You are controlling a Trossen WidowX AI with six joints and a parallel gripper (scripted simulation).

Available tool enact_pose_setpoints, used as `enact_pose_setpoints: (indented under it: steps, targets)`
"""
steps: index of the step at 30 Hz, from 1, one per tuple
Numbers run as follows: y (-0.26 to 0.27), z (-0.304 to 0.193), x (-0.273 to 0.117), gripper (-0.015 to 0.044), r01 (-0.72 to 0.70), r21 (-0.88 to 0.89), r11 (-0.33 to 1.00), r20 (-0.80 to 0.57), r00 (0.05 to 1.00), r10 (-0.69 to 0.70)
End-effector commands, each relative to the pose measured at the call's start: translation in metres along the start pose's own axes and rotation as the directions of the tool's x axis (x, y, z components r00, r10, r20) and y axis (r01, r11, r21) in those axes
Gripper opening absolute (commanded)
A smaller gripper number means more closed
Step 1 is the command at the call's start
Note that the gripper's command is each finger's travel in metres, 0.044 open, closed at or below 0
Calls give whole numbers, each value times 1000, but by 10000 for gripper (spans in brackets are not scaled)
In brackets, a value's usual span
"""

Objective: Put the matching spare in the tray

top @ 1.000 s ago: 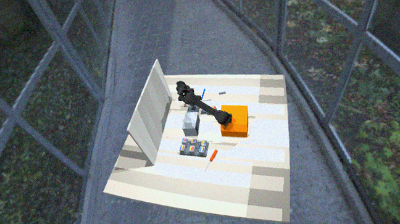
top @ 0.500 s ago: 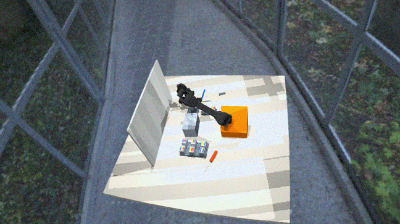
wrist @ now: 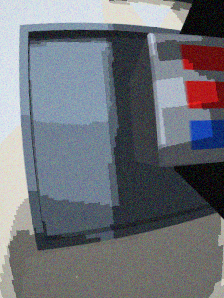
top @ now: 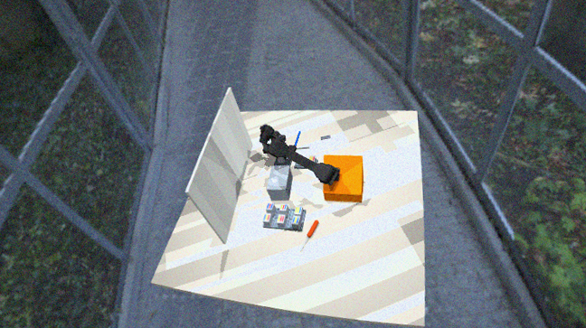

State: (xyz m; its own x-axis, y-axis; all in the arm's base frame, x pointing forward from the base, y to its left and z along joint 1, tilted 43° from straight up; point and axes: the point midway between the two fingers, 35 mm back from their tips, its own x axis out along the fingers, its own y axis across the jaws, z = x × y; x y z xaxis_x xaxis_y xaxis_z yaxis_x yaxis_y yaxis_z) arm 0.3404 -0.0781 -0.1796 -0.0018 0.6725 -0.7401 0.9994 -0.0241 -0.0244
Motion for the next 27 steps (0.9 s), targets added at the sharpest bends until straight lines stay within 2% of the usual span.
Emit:
enact_pose_setpoints:
  steps: [1, 15, 17, 22, 27]
  targets:
    - [0, 0, -1, 79, -1, 0, 1000, 0, 1000, 1]
    - [0, 0, -1, 440, -1, 0, 1000, 0, 1000, 1]
    - [2, 1, -12, 440, -2, 1, 1000, 1, 1000, 2]
    - [1, 2, -96, 440, -4, 4, 1000, 1, 1000, 4]
    - [-1, 1, -108, 440, -4, 5, 1000, 0, 1000, 4]
